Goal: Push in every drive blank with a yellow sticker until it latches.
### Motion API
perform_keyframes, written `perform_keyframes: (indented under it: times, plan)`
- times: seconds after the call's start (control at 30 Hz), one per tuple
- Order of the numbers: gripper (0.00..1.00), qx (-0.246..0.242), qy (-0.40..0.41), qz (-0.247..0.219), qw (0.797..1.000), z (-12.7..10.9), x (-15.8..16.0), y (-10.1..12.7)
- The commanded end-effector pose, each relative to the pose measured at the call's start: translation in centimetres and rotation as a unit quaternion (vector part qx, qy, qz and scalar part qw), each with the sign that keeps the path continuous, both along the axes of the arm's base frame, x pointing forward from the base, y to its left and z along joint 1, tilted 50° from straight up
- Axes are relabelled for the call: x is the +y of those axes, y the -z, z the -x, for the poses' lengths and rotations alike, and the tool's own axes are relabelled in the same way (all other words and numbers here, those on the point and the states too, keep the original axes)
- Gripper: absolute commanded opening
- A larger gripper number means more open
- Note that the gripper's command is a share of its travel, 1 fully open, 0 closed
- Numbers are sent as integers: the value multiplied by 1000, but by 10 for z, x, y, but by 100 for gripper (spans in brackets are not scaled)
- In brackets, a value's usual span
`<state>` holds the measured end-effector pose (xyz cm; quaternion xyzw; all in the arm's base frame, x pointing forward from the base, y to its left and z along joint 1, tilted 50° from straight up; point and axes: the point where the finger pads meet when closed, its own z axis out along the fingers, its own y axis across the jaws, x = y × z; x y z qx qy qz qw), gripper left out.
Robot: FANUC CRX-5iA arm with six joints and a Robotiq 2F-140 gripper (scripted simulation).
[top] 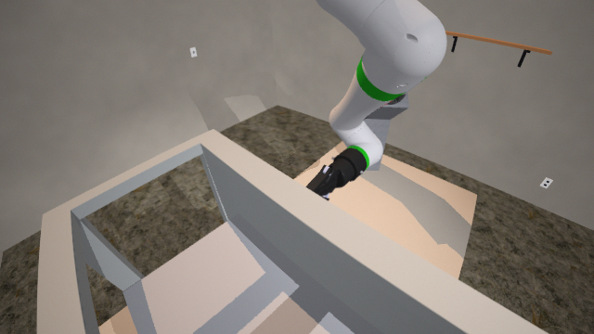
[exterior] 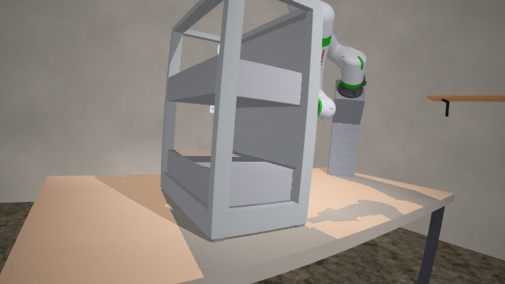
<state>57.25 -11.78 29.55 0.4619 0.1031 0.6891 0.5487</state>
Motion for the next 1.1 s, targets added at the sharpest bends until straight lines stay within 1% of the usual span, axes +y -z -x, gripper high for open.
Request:
perform_keyframes:
  times: [0.0,0.23,1.07]
  plan:
    - [0,-1,0,0,1000,11,5,8]
    - [0,-1,0,0,1000,17,8,12]
    - [0,-1,0,0,1000,17,8,12]
